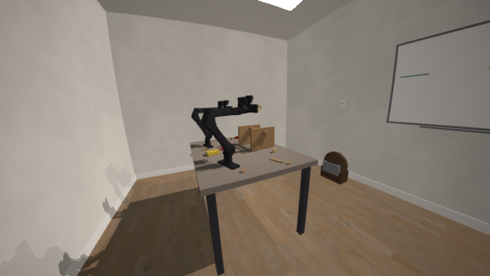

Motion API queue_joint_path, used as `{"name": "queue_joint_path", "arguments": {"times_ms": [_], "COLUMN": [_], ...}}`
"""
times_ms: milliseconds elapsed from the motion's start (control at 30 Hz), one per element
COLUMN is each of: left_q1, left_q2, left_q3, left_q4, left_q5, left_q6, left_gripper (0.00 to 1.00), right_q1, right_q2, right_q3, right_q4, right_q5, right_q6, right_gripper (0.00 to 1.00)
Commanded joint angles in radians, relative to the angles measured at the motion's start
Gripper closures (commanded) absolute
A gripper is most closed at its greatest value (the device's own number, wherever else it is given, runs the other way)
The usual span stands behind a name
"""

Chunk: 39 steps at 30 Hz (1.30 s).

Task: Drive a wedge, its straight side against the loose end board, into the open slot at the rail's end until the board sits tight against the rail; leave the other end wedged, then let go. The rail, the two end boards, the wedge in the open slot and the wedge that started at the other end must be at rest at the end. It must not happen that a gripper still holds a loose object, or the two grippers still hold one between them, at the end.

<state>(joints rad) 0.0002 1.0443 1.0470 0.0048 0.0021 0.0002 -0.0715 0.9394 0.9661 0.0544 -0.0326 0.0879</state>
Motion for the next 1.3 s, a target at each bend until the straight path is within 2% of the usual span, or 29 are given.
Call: {"name": "queue_joint_path", "arguments": {"times_ms": [0, 400, 1267], "left_q1": [-0.013, 0.009, -0.015], "left_q2": [-0.031, 0.022, 0.004], "left_q3": [0.012, 0.038, 0.041], "left_q4": [0.024, -0.011, -0.005], "left_q5": [-0.004, -0.012, -0.013], "left_q6": [-0.001, 0.007, 0.008], "left_gripper": [1.0, 1.0, 1.0], "right_q1": [0.002, 0.001, -0.027], "right_q2": [-0.026, -0.04, -0.055], "right_q3": [0.048, 0.047, 0.048], "right_q4": [0.009, 0.012, 0.007], "right_q5": [-0.003, -0.004, -0.008], "right_q6": [0.008, 0.011, 0.016], "right_gripper": [0.64, 0.64, 0.64]}}
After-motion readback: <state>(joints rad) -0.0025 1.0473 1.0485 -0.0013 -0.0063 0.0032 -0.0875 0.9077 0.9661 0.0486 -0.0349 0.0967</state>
